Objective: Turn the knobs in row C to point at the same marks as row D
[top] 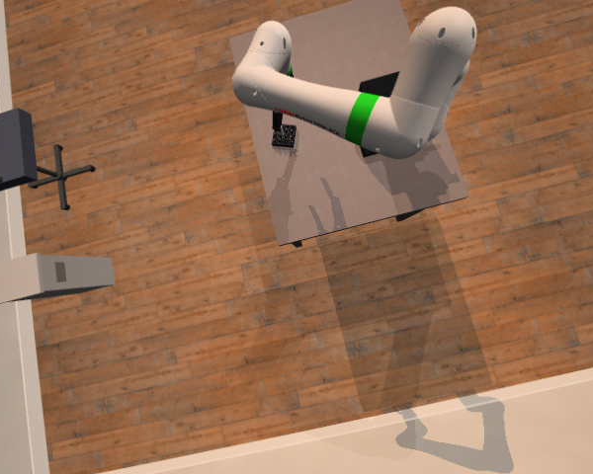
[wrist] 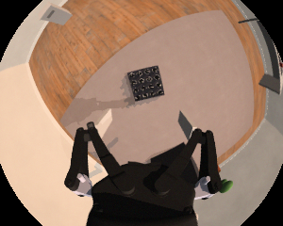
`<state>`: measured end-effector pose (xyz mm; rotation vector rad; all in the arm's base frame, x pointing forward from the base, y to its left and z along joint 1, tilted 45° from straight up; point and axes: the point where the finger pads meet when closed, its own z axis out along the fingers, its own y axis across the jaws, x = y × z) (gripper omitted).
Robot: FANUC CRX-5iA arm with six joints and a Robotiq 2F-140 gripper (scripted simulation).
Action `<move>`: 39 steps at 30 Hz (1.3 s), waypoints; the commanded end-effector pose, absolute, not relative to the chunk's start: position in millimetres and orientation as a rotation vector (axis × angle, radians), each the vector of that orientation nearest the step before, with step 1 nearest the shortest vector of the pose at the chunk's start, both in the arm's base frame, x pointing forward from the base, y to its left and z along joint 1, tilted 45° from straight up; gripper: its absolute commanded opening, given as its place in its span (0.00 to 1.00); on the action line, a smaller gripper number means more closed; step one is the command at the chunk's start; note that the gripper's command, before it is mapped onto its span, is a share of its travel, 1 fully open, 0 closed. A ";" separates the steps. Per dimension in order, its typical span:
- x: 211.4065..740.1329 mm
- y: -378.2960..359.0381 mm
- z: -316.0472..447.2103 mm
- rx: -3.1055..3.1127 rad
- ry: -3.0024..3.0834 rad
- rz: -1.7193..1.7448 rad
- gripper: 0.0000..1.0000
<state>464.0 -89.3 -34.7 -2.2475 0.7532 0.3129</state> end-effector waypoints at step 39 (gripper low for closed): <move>464.1 -96.6 -27.6 -2.247 0.753 0.313 1.00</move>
